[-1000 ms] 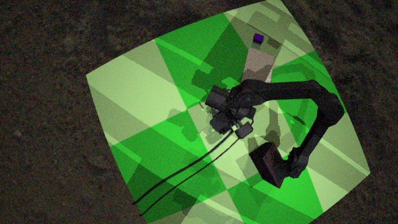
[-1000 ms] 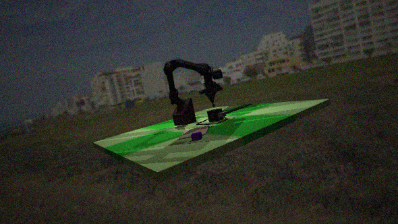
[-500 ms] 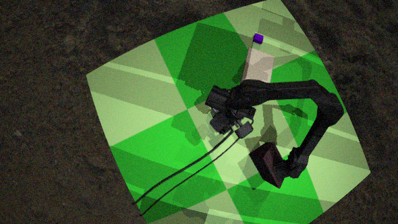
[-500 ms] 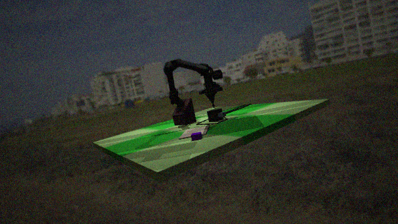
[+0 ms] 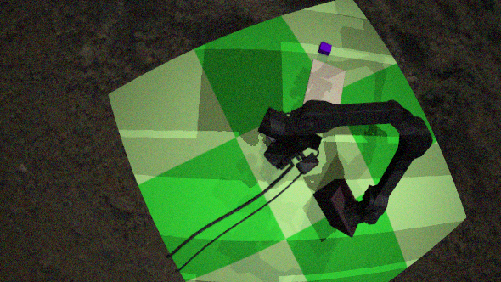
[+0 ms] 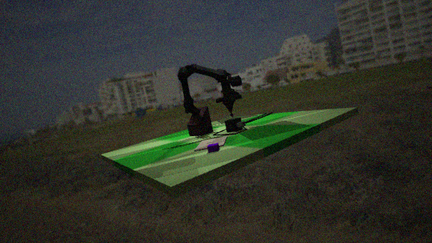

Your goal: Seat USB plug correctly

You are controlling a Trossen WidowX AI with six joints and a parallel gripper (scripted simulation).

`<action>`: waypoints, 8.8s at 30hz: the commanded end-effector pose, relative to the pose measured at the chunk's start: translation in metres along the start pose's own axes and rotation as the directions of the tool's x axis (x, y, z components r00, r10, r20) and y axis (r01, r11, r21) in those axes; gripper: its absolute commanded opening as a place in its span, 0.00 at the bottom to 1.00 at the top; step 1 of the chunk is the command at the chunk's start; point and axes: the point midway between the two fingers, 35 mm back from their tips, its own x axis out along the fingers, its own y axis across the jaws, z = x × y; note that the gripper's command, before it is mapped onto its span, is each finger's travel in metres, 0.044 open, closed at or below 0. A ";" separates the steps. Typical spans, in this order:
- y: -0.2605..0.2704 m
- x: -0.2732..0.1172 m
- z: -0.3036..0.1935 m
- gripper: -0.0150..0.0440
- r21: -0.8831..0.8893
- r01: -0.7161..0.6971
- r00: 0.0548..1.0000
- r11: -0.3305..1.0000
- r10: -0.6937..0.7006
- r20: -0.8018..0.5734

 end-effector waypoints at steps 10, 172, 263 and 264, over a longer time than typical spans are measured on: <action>0.000 0.003 0.000 0.25 -0.014 0.000 1.000 1.000 0.000 -0.008; 0.000 0.022 -0.001 0.25 -0.025 0.000 1.000 1.000 -0.001 -0.017; -0.001 0.015 -0.001 0.42 -0.020 0.004 1.000 1.000 -0.004 -0.012; -0.001 0.014 -0.001 0.42 -0.020 0.004 1.000 1.000 -0.004 -0.012</action>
